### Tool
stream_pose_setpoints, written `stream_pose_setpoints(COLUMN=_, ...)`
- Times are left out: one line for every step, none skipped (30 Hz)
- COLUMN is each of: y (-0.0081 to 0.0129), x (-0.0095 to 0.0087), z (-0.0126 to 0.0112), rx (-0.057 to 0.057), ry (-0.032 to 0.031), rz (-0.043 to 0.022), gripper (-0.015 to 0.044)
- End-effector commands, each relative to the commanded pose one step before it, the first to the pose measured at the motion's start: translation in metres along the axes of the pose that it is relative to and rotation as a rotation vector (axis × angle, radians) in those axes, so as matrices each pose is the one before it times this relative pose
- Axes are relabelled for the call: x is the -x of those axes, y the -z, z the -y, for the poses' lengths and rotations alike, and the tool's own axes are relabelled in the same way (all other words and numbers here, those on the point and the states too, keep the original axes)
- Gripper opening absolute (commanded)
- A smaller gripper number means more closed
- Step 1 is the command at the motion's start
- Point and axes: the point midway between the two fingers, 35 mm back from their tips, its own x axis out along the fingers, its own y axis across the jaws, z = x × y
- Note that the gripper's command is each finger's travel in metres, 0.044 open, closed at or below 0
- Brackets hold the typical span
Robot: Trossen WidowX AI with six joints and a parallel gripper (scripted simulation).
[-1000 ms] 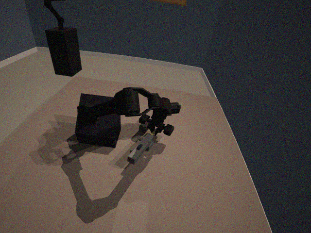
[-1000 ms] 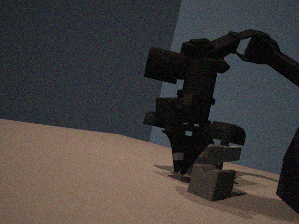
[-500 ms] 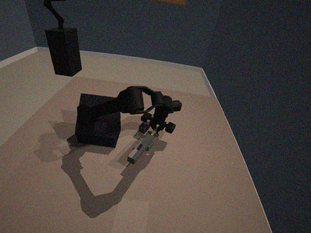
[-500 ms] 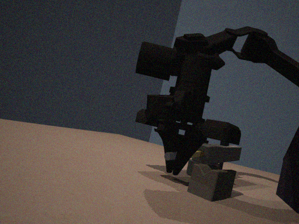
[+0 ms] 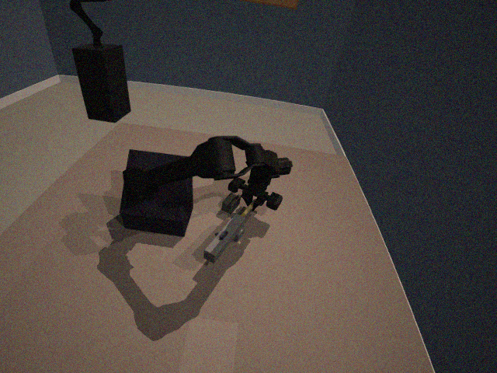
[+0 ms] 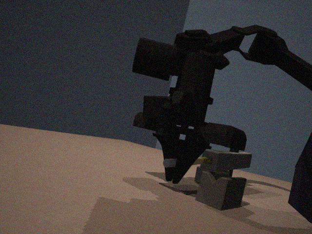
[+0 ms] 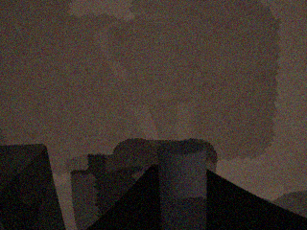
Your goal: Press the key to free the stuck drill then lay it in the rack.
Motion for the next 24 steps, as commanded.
stream_pose_setpoints(y=-0.0088, x=0.00044, z=-0.00013, rx=-0.002, ry=-0.00112, rz=0.00485, gripper=0.0)
stream_pose_setpoints(y=-0.00109, x=-0.00005, z=-0.00004, rx=0.0, ry=0.00001, rz=0.00006, gripper=0.0)
stream_pose_setpoints(y=-0.00051, x=-0.00003, z=-0.00004, rx=0.0, ry=0.0, rz=0.00003, gripper=0.0)
stream_pose_setpoints(y=-0.00064, x=-0.00003, z=-0.00001, rx=0.0, ry=0.00001, rz=0.00004, gripper=0.0)
stream_pose_setpoints(y=-0.00098, x=-0.00005, z=0.0, rx=0.0, ry=0.00001, rz=0.00006, gripper=0.0)
stream_pose_setpoints(y=-0.00126, x=-0.00007, z=0.00001, rx=0.0, ry=0.00001, rz=0.00008, gripper=0.0)
stream_pose_setpoints(y=-0.00138, x=-0.00007, z=0.00001, rx=-0.0001, ry=0.00002, rz=0.00008, gripper=0.0)
stream_pose_setpoints(y=-0.00138, x=-0.00007, z=0.00002, rx=-0.0001, ry=0.00002, rz=0.00008, gripper=0.0)
stream_pose_setpoints(y=-0.00139, x=-0.00007, z=0.00002, rx=-0.0001, ry=0.00002, rz=0.00008, gripper=0.0)
stream_pose_setpoints(y=-0.00145, x=-0.00007, z=0.00002, rx=-0.0001, ry=0.00002, rz=0.00009, gripper=0.0)
stream_pose_setpoints(y=-0.00152, x=-0.00008, z=0.00002, rx=-0.0001, ry=0.00002, rz=0.00009, gripper=0.0)
stream_pose_setpoints(y=0.00048, x=0.00023, z=0.0, rx=0.0, ry=-0.00001, rz=-0.00002, gripper=0.0)
stream_pose_setpoints(y=0.00084, x=0.00052, z=0.00002, rx=0.0, ry=-0.00002, rz=-0.00003, gripper=0.0)
stream_pose_setpoints(y=0.00103, x=0.00087, z=0.00001, rx=0.0, ry=-0.00003, rz=-0.00002, gripper=0.0)
stream_pose_setpoints(y=0.00086, x=0.00107, z=-0.00014, rx=0.0, ry=-0.00003, rz=0.0, gripper=0.0)
stream_pose_setpoints(y=0.00035, x=0.00073, z=-0.00029, rx=0.0, ry=-0.00003, rz=0.00002, gripper=0.0)
stream_pose_setpoints(y=0.00008, x=0.00044, z=-0.00008, rx=0.0, ry=-0.00001, rz=0.00002, gripper=0.0)
stream_pose_setpoints(y=0.00009, x=0.00055, z=0.00004, rx=0.0, ry=-0.00001, rz=0.00002, gripper=0.0)
stream_pose_setpoints(y=0.00007, x=0.00059, z=0.00012, rx=0.0, ry=-0.00001, rz=0.00003, gripper=0.0)
stream_pose_setpoints(y=0.00009, x=0.00062, z=0.00012, rx=0.0, ry=-0.00001, rz=0.00003, gripper=0.0)
stream_pose_setpoints(y=0.00014, x=0.00063, z=0.00008, rx=0.0, ry=-0.00001, rz=0.00002, gripper=0.0)
stream_pose_setpoints(y=0.00017, x=0.00063, z=0.00004, rx=0.0, ry=-0.00001, rz=0.00002, gripper=0.0)
stream_pose_setpoints(y=0.00017, x=0.00062, z=0.00002, rx=0.0, ry=-0.00001, rz=0.00002, gripper=0.0)
stream_pose_setpoints(y=0.00016, x=0.0006, z=0.00001, rx=0.0, ry=-0.00001, rz=0.00002, gripper=0.0)
